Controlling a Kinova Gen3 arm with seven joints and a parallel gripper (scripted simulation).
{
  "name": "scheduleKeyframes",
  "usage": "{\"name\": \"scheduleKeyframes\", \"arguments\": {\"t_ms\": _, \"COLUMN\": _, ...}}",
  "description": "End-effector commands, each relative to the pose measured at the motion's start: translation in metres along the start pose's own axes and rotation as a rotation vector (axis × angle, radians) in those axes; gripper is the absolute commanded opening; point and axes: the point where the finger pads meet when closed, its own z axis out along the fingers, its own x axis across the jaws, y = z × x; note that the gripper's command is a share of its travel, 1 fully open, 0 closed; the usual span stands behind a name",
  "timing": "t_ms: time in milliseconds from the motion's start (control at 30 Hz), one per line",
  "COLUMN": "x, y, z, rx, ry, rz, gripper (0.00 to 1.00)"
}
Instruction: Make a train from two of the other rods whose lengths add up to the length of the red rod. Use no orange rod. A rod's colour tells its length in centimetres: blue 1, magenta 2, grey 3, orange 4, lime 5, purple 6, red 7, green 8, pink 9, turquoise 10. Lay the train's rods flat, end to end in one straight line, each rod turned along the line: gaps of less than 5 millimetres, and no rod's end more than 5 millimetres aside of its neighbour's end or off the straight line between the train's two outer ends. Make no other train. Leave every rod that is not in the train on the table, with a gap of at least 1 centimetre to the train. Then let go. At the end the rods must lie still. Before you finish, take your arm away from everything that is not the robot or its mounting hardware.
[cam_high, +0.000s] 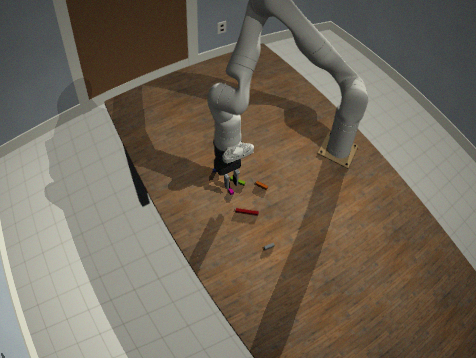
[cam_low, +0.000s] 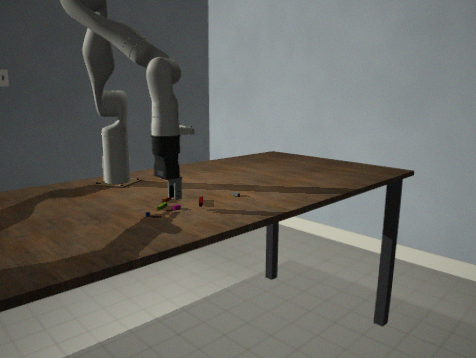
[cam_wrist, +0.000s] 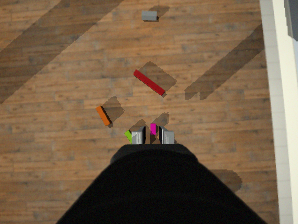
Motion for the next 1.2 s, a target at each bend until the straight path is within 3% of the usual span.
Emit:
{"name": "scheduleKeyframes", "arguments": {"t_ms": 0, "x": 0.0014, "y": -0.0012, "z": 0.0046, "rx": 0.000, "ry": 0.004, "rz": 0.003, "gripper": 0.54}}
{"name": "scheduleKeyframes", "arguments": {"t_ms": 1167, "x": 0.0018, "y": -0.0012, "z": 0.0138, "rx": 0.000, "ry": 0.004, "rz": 0.003, "gripper": 0.54}}
